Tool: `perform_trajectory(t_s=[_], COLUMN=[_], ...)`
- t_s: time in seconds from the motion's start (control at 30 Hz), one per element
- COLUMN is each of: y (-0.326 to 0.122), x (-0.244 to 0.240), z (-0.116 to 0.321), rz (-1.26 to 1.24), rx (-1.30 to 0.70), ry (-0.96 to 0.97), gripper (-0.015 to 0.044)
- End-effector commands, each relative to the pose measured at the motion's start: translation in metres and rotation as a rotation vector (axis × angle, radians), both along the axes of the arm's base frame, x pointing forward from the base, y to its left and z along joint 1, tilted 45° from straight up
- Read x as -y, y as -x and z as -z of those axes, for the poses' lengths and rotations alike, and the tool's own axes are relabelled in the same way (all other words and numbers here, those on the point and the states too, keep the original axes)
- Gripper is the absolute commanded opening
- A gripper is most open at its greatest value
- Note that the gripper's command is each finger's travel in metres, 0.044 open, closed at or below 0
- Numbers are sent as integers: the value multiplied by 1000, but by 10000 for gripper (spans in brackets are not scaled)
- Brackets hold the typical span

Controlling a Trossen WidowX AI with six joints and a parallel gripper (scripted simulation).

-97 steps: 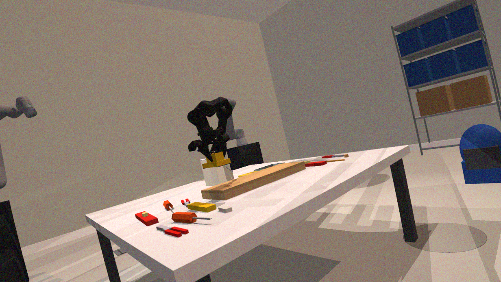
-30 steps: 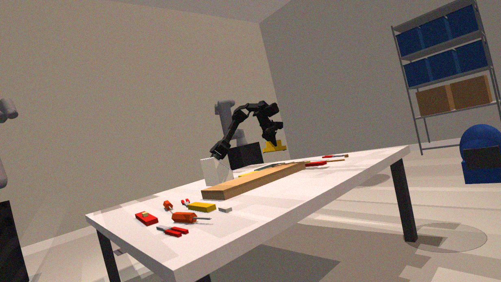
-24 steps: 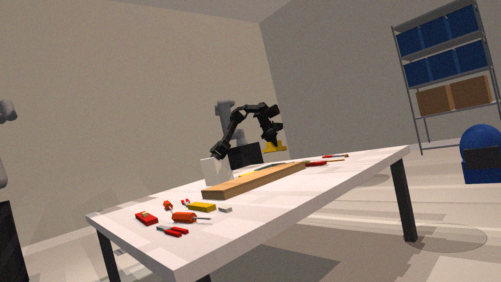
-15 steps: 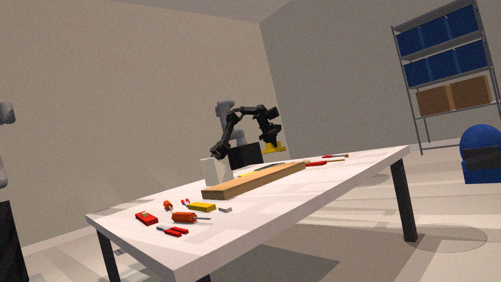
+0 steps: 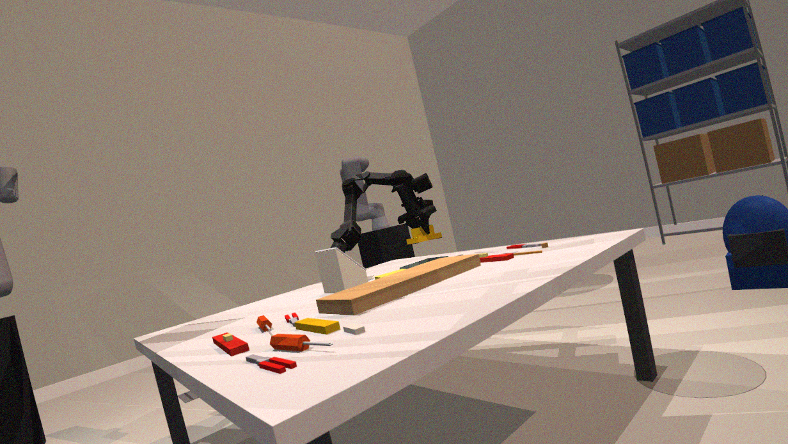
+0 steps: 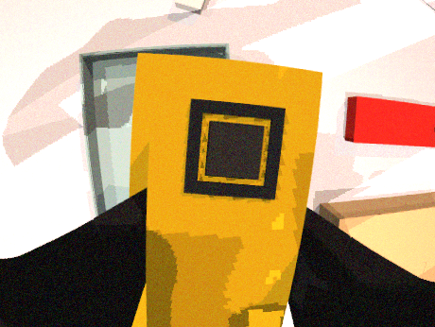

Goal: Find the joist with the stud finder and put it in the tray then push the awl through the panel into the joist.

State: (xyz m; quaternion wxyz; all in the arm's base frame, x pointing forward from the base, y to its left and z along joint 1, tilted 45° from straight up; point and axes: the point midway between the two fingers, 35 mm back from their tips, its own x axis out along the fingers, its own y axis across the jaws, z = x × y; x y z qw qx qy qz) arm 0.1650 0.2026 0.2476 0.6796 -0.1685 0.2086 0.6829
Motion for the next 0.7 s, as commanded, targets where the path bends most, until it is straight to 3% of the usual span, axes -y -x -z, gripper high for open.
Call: perform_trajectory(t_s=[0.0, 0.17, 0.67], y=[23, 41, 39], x=[-2, -3, -14], z=[-5, -7, 5], rz=[-57, -101, -106], rx=[44, 74, 76], ry=[-28, -49, -42], gripper=[0, 0, 0])
